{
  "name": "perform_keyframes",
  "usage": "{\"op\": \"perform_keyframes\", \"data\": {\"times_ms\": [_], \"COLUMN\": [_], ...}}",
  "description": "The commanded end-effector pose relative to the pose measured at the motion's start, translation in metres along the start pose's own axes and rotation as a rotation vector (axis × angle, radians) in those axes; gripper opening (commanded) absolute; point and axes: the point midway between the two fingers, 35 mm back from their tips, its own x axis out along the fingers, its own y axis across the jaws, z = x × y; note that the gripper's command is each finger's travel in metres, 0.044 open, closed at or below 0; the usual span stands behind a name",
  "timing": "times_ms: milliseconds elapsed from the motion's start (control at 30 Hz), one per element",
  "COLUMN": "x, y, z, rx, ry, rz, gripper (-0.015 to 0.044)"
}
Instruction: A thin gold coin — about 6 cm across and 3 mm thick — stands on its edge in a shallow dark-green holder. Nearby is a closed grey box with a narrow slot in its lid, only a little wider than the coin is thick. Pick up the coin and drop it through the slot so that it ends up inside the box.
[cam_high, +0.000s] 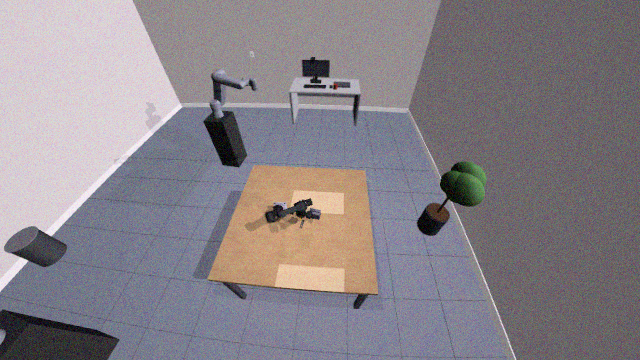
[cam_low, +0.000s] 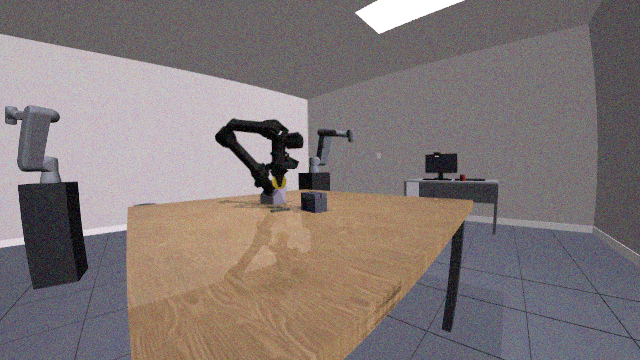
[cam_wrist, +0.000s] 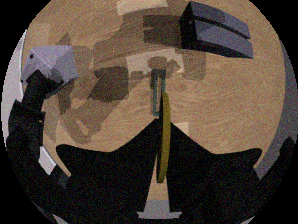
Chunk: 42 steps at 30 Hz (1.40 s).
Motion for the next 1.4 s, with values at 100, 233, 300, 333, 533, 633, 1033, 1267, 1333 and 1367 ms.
{"op": "perform_keyframes", "data": {"times_ms": [100,233,300,333,533,633,1033,1267,1333,1367], "x": [-0.0036,-0.0036,-0.0036,-0.0036,-0.0037,-0.0037,-0.0038,-0.0039,-0.0039,-0.0039], "y": [-0.0007,-0.0013,-0.0016,-0.0018,-0.0027,-0.0032,-0.0051,-0.0062,-0.0065,-0.0066], "z": [-0.0006,-0.0013,-0.0017,-0.0018,-0.0029,-0.0034,-0.0055,-0.0067,-0.0071,-0.0072], "rx": [0.152,0.290,0.359,0.393,0.600,0.703,1.117,1.358,1.427,1.462], "ry": [-0.003,-0.003,-0.003,-0.003,-0.003,-0.003,-0.002,-0.002,-0.002,-0.002], "rz": [0.002,0.002,0.002,0.002,0.002,0.002,0.003,0.003,0.003,0.003], "gripper": [0.0000,0.0000,0.0000,0.0000,0.0000,0.0000,0.0000,0.0000,0.0000,0.0000]}}
